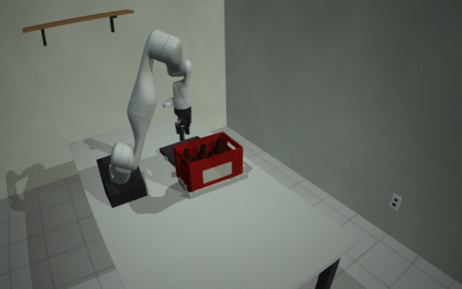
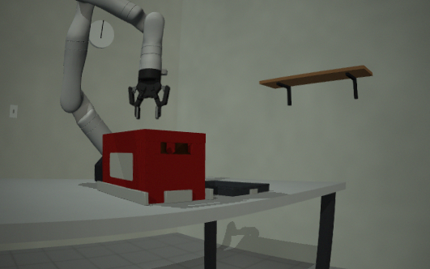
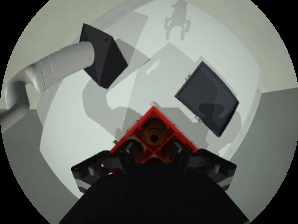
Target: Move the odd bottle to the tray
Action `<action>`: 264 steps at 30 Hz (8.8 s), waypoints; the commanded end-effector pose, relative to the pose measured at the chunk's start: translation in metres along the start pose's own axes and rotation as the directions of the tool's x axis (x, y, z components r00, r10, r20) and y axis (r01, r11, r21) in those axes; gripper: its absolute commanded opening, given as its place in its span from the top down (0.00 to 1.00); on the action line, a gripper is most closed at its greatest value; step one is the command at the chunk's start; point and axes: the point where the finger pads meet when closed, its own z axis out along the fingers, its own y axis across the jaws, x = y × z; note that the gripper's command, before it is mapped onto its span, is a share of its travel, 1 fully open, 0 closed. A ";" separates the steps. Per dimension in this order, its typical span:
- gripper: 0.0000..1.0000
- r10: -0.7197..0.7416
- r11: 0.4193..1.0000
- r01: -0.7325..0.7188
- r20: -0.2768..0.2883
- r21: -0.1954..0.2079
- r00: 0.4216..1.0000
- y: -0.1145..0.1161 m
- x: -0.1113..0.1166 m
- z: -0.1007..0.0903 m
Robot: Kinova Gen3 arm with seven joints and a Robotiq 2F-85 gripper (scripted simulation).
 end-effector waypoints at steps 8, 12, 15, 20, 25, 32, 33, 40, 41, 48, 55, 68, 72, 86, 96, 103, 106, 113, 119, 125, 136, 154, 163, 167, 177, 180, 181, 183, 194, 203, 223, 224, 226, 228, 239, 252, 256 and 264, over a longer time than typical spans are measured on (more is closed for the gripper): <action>0.36 0.000 1.000 0.000 0.000 -0.001 1.000 0.000 0.000 0.000; 0.36 0.000 1.000 0.000 0.000 -0.001 1.000 0.000 0.000 0.000; 0.36 0.000 1.000 0.000 0.000 -0.001 1.000 0.000 0.000 0.000; 0.36 0.000 1.000 0.000 0.000 -0.001 1.000 0.000 0.000 0.003; 0.36 0.000 1.000 0.000 0.000 -0.001 1.000 0.000 0.000 0.007; 0.36 0.000 1.000 0.000 0.000 -0.001 1.000 0.001 0.000 0.012; 0.36 0.000 1.000 0.000 0.000 -0.001 1.000 0.001 0.000 0.013; 0.36 0.000 1.000 0.000 0.000 -0.001 1.000 0.001 0.000 0.023; 0.36 0.000 1.000 0.000 0.000 -0.001 1.000 0.001 0.000 0.024; 0.36 0.000 1.000 0.000 0.000 -0.001 1.000 0.001 0.000 0.031; 0.36 0.000 1.000 0.000 0.000 -0.001 1.000 0.001 0.000 0.038; 0.36 0.000 1.000 0.000 0.000 -0.001 1.000 0.001 0.000 0.043; 0.36 0.000 1.000 0.000 0.000 -0.001 1.000 0.001 0.000 0.043; 0.36 0.000 1.000 0.000 0.000 -0.001 1.000 0.001 0.000 0.043; 0.36 0.000 1.000 0.000 0.000 -0.001 1.000 0.001 0.000 0.043; 0.36 0.000 1.000 0.000 0.000 -0.001 1.000 0.001 0.000 0.043; 0.36 0.000 1.000 0.000 0.000 -0.001 1.000 0.001 0.000 0.043; 0.36 0.000 1.000 0.000 0.000 -0.001 1.000 0.001 0.000 0.043; 0.36 0.000 1.000 0.000 0.000 -0.001 1.000 0.001 0.000 0.044; 0.36 0.000 1.000 0.000 0.000 -0.001 1.000 0.001 0.000 0.046; 0.36 0.000 1.000 0.000 0.000 -0.001 1.000 0.001 0.000 0.055; 0.36 0.000 1.000 0.000 0.000 -0.001 1.000 0.001 0.000 0.075; 0.36 0.000 1.000 0.000 0.000 -0.001 1.000 0.001 0.000 0.083; 0.36 0.000 1.000 0.000 0.000 -0.001 1.000 0.001 0.000 0.084; 0.36 0.000 1.000 0.000 0.000 -0.001 1.000 0.001 0.000 0.086; 0.36 0.000 1.000 0.000 0.000 -0.001 1.000 0.001 0.000 0.086; 0.36 0.000 1.000 0.000 0.000 -0.001 1.000 0.001 0.000 0.086; 0.36 0.000 1.000 0.000 0.000 -0.001 1.000 0.001 0.000 0.086; 0.36 0.000 1.000 0.000 0.000 -0.001 1.000 0.001 0.000 0.086; 0.36 0.000 1.000 0.000 0.000 -0.001 1.000 0.001 0.000 0.086; 1.00 0.000 1.000 0.000 0.000 -0.001 1.000 0.001 0.000 0.086; 1.00 0.000 1.000 0.000 0.000 -0.001 1.000 0.001 0.000 0.086; 1.00 0.000 1.000 0.000 0.000 -0.001 1.000 0.001 0.000 0.086; 1.00 0.000 1.000 0.000 0.000 -0.001 1.000 0.001 0.000 0.086; 1.00 0.000 1.000 0.000 0.000 -0.001 1.000 0.001 0.000 0.086; 1.00 0.000 1.000 0.000 0.000 -0.001 1.000 0.001 0.000 0.086; 1.00 0.000 1.000 0.000 0.000 -0.001 1.000 0.001 0.000 0.086; 1.00 0.000 1.000 0.000 0.000 -0.001 1.000 0.001 0.000 0.086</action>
